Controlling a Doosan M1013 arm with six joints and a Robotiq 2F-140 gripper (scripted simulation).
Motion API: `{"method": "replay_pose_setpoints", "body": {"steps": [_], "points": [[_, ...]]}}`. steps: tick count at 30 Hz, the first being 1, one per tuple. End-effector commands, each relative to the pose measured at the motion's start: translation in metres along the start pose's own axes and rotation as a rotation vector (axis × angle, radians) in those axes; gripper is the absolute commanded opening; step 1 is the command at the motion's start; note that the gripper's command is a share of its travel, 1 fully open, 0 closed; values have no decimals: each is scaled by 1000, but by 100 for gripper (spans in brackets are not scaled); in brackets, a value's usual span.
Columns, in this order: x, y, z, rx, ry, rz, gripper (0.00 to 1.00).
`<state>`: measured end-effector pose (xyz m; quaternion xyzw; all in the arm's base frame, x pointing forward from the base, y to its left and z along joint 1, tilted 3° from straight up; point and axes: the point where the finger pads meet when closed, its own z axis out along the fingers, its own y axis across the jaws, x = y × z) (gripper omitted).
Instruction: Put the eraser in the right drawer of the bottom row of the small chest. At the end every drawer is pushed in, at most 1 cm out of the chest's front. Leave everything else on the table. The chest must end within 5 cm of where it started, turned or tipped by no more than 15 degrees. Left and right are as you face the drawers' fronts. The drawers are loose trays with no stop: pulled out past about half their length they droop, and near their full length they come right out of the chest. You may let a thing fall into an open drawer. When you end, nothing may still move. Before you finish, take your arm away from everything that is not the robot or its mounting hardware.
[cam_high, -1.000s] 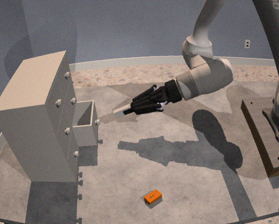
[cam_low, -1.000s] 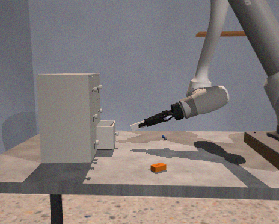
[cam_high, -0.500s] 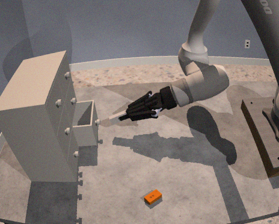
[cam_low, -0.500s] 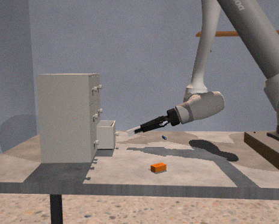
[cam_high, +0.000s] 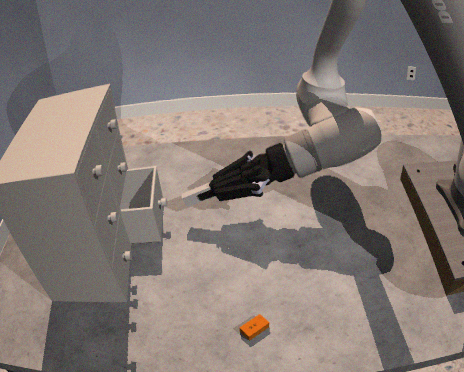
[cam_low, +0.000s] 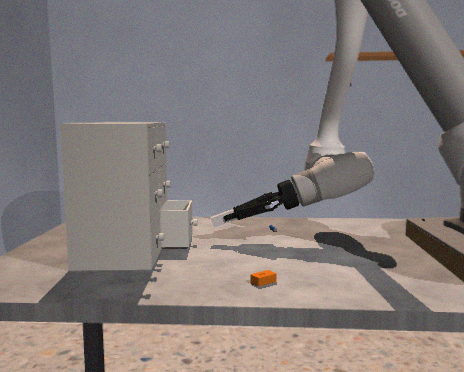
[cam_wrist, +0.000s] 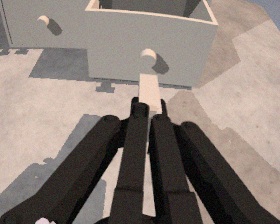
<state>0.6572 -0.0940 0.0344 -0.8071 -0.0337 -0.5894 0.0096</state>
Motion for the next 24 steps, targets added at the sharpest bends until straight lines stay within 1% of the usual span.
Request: {"method": "replay_pose_setpoints", "body": {"steps": [1, 24], "points": [[0, 0, 0, 0, 0, 0, 0], [2, 0, 5, 0, 0, 0, 0]]}}
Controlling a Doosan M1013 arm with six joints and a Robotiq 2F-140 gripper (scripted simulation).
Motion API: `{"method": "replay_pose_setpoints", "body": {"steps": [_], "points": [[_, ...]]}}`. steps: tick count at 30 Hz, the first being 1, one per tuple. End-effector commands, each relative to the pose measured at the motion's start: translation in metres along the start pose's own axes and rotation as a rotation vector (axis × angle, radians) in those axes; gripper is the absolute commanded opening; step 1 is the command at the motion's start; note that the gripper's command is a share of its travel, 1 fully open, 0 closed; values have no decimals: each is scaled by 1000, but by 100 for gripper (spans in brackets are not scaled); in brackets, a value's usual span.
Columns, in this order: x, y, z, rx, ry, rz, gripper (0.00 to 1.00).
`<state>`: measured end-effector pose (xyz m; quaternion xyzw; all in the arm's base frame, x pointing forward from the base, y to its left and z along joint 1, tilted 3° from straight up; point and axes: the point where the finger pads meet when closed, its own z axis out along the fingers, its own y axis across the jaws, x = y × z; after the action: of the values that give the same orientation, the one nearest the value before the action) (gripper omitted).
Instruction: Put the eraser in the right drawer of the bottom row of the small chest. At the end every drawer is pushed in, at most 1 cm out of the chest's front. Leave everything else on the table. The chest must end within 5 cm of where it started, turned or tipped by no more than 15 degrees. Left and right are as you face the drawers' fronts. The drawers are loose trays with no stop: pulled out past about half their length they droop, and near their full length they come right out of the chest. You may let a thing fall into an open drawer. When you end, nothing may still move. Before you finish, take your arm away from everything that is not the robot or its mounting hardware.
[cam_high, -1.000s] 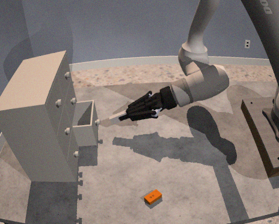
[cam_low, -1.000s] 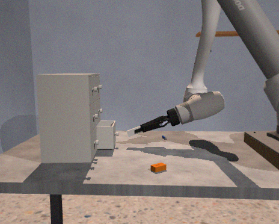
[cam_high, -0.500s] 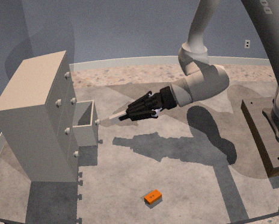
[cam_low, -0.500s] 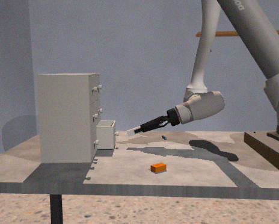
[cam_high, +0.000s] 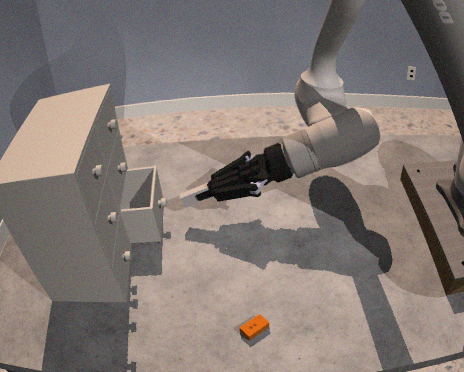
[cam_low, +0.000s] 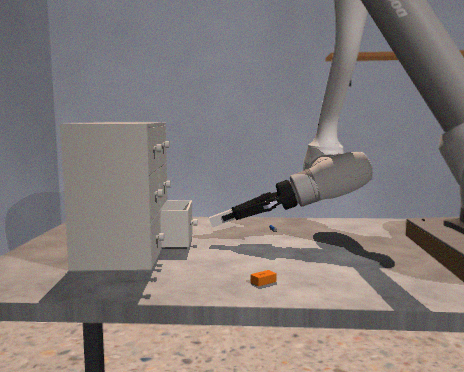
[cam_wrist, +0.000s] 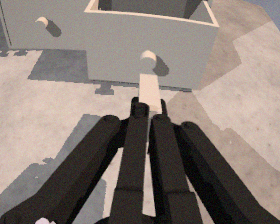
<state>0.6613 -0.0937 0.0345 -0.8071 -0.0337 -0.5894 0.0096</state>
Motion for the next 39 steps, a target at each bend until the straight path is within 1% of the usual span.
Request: {"method": "replay_pose_setpoints", "body": {"steps": [1, 19, 39], "points": [[0, 0, 1, 0, 0, 0, 0], [6, 0, 17, 0, 0, 0, 0], [17, 0, 46, 0, 0, 0, 0]]}}
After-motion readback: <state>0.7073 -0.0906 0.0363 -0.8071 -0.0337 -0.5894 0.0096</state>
